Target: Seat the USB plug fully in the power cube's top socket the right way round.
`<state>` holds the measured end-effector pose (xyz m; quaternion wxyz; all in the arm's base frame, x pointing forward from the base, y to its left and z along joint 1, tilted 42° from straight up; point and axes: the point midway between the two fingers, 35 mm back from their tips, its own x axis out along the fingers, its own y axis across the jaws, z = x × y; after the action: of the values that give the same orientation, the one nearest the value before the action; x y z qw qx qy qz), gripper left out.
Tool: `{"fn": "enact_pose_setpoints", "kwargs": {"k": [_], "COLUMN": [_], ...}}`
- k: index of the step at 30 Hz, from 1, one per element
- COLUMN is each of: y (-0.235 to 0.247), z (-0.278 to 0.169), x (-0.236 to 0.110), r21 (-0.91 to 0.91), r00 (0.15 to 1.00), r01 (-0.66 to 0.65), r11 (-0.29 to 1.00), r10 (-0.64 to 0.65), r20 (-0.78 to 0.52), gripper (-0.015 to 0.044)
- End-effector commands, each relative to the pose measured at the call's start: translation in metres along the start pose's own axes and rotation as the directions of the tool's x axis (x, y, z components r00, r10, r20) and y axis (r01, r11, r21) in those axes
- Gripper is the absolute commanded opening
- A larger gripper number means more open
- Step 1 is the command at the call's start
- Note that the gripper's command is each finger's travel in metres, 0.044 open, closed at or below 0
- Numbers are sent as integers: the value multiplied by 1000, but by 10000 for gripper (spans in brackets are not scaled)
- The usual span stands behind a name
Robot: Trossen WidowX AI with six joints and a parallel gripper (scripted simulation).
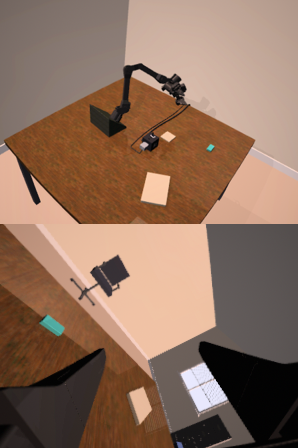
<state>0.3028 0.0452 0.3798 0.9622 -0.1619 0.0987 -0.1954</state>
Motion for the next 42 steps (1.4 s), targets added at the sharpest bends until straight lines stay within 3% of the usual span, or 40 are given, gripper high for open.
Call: {"fn": "enact_pose_setpoints", "kwargs": {"k": [1,4,7,15,20,24,28,42], "y": [13,19,20,10,-2,-17,-29,-28], "z": [-40,-88,-124,-215,-258,-277,-278,-278], "x": [37,66,80,88,74,60,56,56], "r21": [-296,-524,-591,-451,-279,-218,-234,-234], "r00": [986,927,850,500,214,45,7,7], "r01": [-110,-317,-490,-866,-960,-968,-965,-965], "r11": [949,790,641,217,-19,-120,-115,-115], "r10": [65,143,201,397,591,778,886,886], "r20": [-155,-346,-487,-770,-778,-626,-465,-465], "gripper": [440,440,440,440,440,440,440,440]}}
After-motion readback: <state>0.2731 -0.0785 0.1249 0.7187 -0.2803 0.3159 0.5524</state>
